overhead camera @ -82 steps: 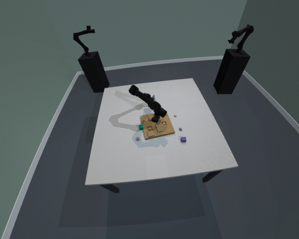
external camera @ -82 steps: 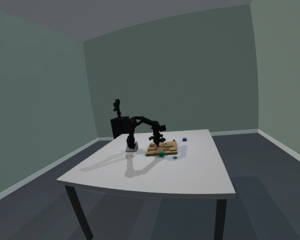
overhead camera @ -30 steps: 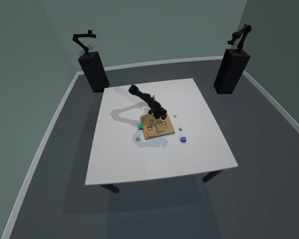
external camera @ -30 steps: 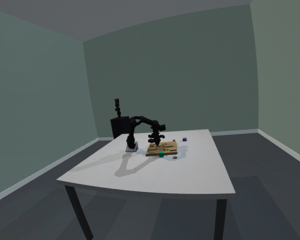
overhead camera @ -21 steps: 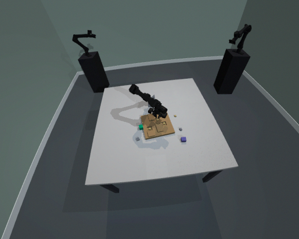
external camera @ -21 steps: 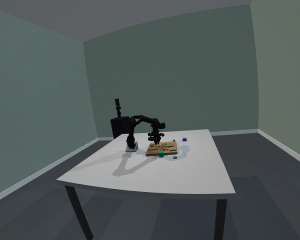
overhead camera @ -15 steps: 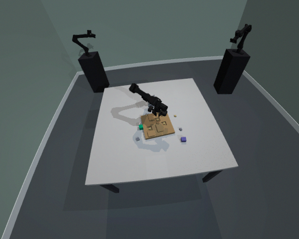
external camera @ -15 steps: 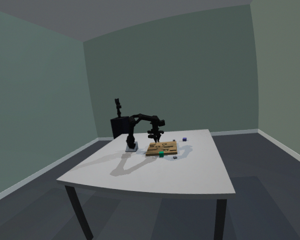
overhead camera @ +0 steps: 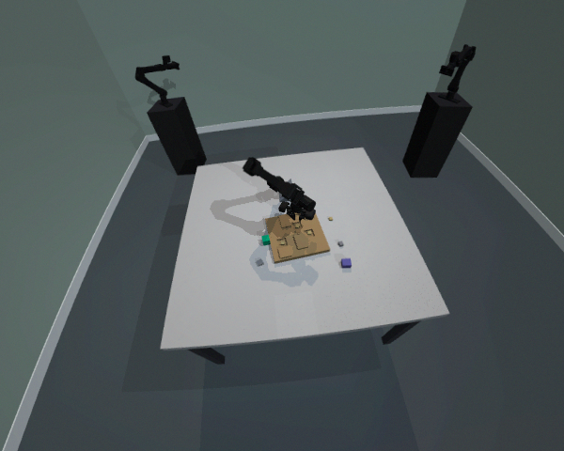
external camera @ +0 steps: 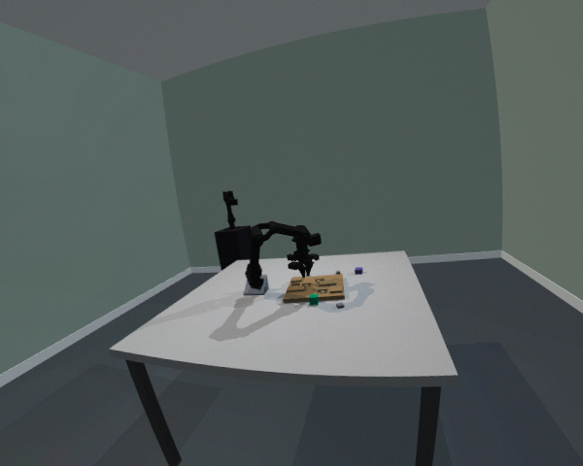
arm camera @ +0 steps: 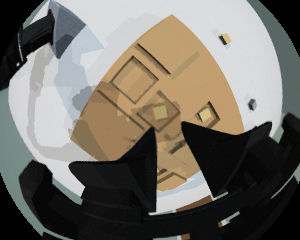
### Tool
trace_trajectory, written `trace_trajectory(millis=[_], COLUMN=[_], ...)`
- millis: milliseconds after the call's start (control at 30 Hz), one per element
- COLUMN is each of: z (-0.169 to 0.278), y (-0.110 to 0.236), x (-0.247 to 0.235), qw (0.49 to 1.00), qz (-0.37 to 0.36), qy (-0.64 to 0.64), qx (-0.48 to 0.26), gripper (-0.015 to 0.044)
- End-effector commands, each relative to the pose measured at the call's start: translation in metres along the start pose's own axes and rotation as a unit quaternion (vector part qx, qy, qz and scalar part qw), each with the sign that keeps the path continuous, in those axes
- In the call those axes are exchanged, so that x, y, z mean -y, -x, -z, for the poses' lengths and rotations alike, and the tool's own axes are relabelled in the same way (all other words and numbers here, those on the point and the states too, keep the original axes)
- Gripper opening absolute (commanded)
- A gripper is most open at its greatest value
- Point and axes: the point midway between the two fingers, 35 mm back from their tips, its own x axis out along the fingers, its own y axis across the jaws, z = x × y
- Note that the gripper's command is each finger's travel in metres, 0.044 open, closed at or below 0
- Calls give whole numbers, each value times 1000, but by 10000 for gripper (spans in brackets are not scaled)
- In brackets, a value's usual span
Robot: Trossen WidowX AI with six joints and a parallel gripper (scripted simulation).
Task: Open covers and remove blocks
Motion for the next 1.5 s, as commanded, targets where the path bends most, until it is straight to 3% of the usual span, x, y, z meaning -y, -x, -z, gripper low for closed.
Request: trace_trajectory(millis=[0,1467], z=[-2,-2], y=[-14,-27], x=[-3,-3], qw=[1000,1000], qz=[-5,-6], qy=[4,4], qx=[1,1], gripper=[144,144])
